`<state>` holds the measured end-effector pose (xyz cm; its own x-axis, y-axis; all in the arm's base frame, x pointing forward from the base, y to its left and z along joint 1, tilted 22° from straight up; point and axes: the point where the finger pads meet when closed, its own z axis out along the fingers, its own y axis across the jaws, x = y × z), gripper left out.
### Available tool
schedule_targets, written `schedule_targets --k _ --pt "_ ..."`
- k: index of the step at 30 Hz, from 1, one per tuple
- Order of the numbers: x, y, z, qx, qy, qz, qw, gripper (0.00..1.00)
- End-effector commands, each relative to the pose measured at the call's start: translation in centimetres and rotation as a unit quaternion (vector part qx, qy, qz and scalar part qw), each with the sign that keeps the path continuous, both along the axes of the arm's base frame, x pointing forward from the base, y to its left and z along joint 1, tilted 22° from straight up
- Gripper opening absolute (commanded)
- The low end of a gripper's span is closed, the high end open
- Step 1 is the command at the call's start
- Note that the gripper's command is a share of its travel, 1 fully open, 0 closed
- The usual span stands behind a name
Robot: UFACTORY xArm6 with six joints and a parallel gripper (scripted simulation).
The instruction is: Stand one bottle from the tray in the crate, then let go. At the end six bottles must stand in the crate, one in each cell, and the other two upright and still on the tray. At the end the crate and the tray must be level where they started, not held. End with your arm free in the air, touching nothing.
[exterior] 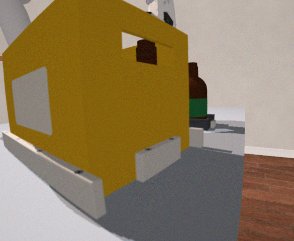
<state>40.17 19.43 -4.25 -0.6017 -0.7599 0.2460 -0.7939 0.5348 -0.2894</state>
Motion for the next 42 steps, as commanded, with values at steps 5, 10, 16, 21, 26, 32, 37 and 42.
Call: schedule_targets --k 5,10,16,21,26,32,37,42 --pt "0.22 0.18 0.12 0.001 -0.002 0.000 1.000 0.65" --pt "0.22 0.18 0.12 0.001 -0.002 0.000 1.000 0.65" --pt "0.22 0.18 0.12 0.001 -0.002 0.000 1.000 0.65" --pt "0.22 0.18 0.12 0.001 -0.002 0.000 1.000 0.65" --pt "0.22 0.18 0.11 0.001 -0.002 0.000 1.000 0.65" --pt "0.23 0.14 0.01 0.001 -0.002 0.000 1.000 0.65" --pt "0.26 0.05 -0.22 0.001 -0.002 0.000 1.000 0.65" --pt "0.28 -0.04 -0.44 0.001 -0.002 0.000 1.000 0.65"
